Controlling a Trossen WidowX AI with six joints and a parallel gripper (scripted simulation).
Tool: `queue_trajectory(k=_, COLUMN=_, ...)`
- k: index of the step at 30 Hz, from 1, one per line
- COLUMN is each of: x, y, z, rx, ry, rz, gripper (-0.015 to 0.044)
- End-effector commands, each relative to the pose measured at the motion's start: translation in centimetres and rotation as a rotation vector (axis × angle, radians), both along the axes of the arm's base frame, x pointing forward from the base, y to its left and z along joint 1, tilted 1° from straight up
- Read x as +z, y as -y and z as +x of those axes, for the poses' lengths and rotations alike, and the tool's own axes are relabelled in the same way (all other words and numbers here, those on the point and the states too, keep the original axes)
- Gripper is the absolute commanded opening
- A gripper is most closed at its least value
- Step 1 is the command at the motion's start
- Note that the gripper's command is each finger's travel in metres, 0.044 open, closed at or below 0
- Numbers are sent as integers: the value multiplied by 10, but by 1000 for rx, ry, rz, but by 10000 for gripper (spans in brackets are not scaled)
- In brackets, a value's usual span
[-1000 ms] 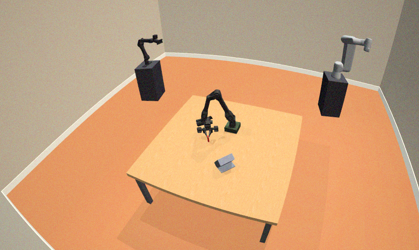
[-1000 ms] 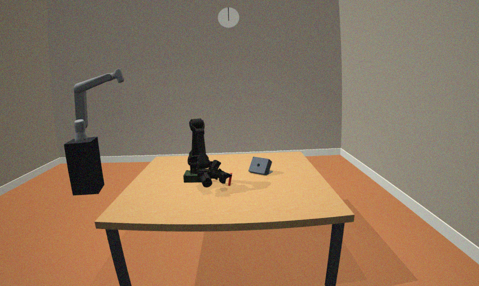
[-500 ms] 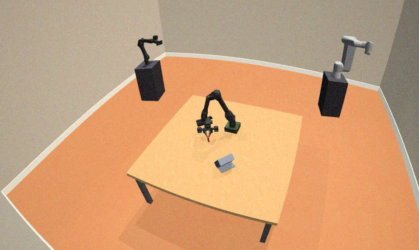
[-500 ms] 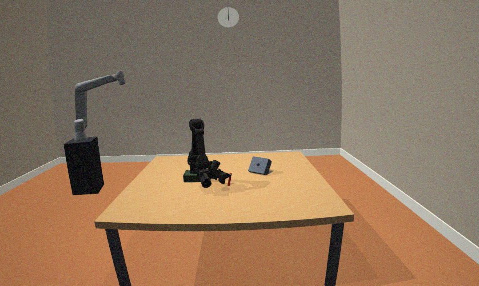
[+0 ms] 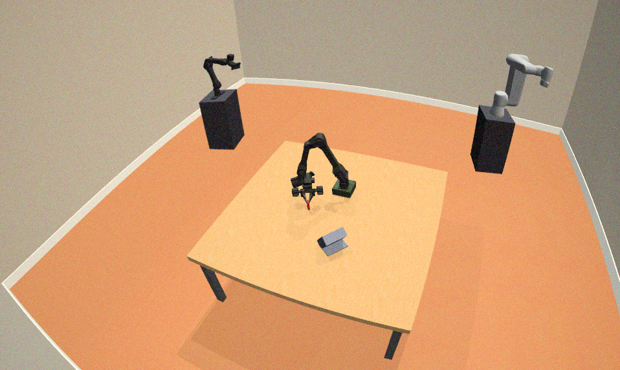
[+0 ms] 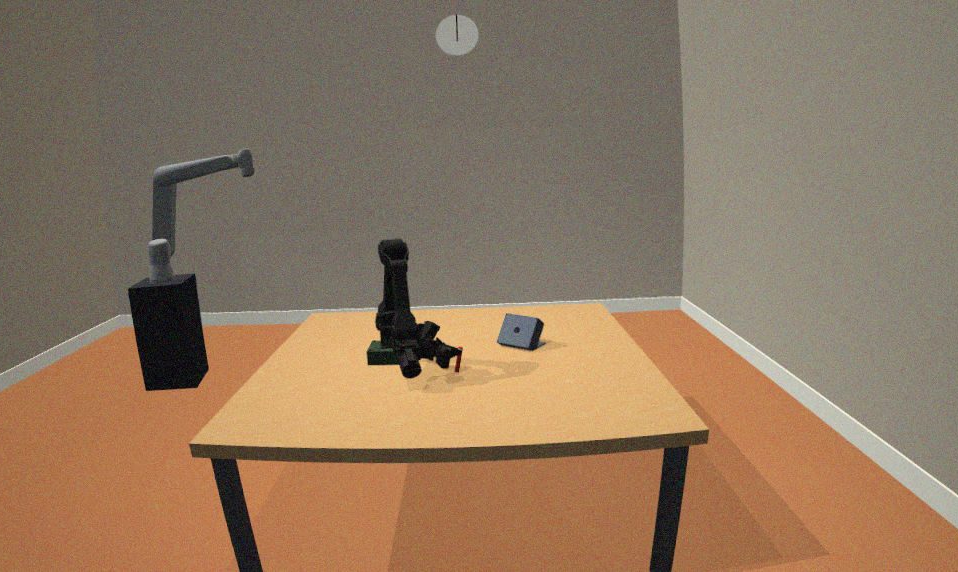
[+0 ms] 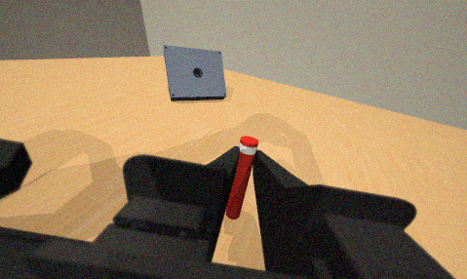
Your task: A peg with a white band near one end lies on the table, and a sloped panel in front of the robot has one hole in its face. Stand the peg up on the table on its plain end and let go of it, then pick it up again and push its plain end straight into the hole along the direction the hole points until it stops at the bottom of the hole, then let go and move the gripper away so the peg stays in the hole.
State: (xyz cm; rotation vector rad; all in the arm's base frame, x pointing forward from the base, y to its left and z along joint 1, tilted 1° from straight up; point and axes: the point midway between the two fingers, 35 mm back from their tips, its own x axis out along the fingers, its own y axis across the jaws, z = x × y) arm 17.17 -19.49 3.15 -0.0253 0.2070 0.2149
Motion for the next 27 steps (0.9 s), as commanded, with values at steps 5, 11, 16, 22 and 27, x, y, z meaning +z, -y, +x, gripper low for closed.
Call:
queue_trajectory(k=5, x=-1, y=0, z=-2, rx=-2, ry=2, rz=1, gripper=49)
queue_trajectory(k=11, x=-1, y=0, z=-4, rx=-4, ry=6, rz=4, gripper=49)
queue_trajectory(k=16, x=-2, y=1, z=-5, rx=-7, ry=9, rz=6, gripper=49)
queue_trajectory(k=22, x=-2, y=1, z=-7, rx=-10, ry=13, rz=8, gripper=49)
queue_trajectory(k=27, x=-2, y=1, z=-8, rx=-13, ry=16, rz=11, gripper=49)
